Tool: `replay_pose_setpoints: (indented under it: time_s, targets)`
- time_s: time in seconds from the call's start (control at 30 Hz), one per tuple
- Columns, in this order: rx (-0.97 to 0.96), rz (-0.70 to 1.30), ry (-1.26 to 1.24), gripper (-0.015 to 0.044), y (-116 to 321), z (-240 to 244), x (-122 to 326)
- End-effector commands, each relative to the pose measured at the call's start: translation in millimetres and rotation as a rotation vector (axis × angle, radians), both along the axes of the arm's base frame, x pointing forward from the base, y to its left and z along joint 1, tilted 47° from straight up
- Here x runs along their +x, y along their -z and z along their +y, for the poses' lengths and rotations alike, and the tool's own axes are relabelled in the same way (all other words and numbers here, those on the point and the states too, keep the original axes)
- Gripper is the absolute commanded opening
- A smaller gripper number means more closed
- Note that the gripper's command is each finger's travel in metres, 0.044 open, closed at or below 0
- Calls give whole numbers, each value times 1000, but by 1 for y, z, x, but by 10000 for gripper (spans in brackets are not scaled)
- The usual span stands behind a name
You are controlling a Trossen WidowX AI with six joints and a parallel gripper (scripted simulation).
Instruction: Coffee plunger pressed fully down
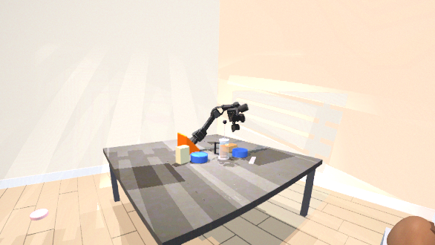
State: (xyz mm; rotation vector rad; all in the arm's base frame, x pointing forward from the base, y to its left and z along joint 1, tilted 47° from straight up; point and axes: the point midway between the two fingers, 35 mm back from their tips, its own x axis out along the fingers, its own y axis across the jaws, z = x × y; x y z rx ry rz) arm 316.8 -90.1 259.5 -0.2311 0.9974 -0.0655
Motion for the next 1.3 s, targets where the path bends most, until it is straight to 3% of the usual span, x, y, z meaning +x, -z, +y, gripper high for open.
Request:
replay_pose_setpoints:
  time_s: [0.0,0.33,0.6,0.73,1.03,1.27]
  targets:
    - [57,0,-22,440,3,-10,-7]
    - [513,-60,-113,440,24,-37,-53]
    - [834,-505,-31,440,-10,-82,-92]
    - [871,-707,36,440,-27,-106,-109]
    - [987,-695,-28,440,16,-67,-99]
    - [992,-692,-29,440,17,-65,-98]
